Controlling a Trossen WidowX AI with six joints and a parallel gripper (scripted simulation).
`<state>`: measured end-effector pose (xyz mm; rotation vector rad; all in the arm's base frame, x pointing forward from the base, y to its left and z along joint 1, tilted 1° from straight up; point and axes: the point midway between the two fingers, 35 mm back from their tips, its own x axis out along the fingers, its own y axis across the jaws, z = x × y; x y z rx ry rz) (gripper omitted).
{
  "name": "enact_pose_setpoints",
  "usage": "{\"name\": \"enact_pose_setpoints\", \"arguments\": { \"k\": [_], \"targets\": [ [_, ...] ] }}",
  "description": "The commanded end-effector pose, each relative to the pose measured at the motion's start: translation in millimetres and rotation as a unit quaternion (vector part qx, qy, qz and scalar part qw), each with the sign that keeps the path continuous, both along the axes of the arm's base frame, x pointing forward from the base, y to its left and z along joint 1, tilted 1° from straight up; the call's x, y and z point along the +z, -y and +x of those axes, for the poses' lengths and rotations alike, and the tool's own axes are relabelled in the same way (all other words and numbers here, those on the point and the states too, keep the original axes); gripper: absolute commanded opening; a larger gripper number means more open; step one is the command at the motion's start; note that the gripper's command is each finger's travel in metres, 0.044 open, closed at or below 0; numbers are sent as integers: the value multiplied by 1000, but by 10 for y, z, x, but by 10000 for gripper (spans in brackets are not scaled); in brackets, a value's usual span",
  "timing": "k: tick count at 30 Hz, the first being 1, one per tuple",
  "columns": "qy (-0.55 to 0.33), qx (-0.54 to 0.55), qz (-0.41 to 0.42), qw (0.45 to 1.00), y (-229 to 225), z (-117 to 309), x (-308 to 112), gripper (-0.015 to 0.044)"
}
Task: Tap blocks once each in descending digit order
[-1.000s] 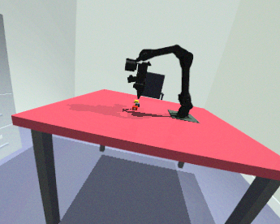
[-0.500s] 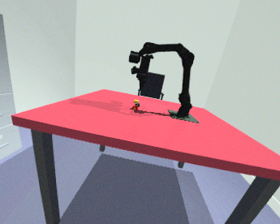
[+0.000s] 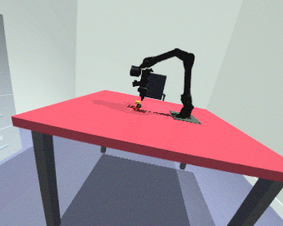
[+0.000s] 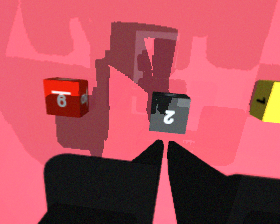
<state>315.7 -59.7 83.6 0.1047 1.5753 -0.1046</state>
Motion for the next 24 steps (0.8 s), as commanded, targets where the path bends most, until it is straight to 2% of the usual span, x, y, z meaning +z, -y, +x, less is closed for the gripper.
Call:
{"name": "enact_pose_setpoints", "arguments": {
  "k": [1,24],
  "targets": [
    [10,2,-2,1000,6,7,-53,20],
    [10,2,-2,1000,7,10,-351,20]
  ]
}}
